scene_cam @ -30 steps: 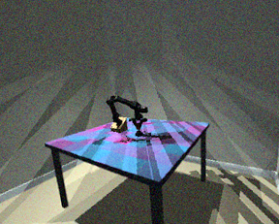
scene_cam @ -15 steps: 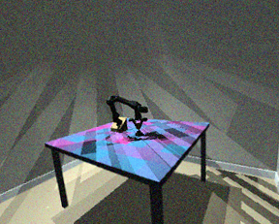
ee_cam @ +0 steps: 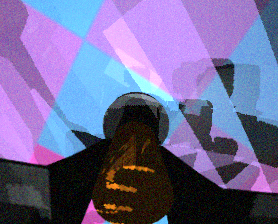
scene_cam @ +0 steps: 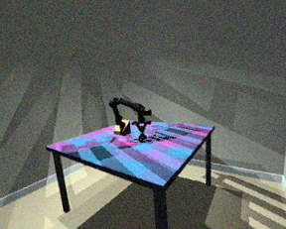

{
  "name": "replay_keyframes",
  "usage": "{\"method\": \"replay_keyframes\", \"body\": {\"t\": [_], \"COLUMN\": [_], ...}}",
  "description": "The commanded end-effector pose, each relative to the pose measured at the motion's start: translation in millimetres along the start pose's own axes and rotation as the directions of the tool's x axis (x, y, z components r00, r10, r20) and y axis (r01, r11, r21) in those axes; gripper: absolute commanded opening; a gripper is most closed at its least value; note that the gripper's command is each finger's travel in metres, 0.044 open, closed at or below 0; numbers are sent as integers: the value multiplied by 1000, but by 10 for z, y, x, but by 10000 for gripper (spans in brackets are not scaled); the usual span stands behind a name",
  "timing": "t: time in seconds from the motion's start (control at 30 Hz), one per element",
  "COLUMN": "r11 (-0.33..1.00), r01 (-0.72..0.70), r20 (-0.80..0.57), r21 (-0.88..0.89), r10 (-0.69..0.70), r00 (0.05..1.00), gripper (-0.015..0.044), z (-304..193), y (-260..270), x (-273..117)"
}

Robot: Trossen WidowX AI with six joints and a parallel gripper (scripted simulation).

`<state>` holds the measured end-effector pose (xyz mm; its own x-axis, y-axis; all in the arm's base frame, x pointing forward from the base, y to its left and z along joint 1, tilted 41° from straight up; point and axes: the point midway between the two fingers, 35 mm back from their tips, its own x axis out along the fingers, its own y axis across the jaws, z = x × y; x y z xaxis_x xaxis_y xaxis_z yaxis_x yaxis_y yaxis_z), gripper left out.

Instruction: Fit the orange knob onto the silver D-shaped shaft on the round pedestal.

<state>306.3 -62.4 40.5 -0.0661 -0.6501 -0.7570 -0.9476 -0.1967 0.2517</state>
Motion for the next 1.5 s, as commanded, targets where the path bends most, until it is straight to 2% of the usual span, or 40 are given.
{"method": "replay_keyframes", "body": {"t": [0.0,0.17,0.37,1.47], "r11": [1000,1000,978,978], "r01": [4,4,4,3], "r20": [0,0,0,0], "r21": [0,-25,-208,-208], "r10": [-4,-4,-4,-4], "r00": [1000,1000,1000,1000], "gripper": [0,0,0,0], "z": [-12,-24,-11,-18], "y": [-18,-28,-31,-18], "x": [-26,-44,-35,3]}}
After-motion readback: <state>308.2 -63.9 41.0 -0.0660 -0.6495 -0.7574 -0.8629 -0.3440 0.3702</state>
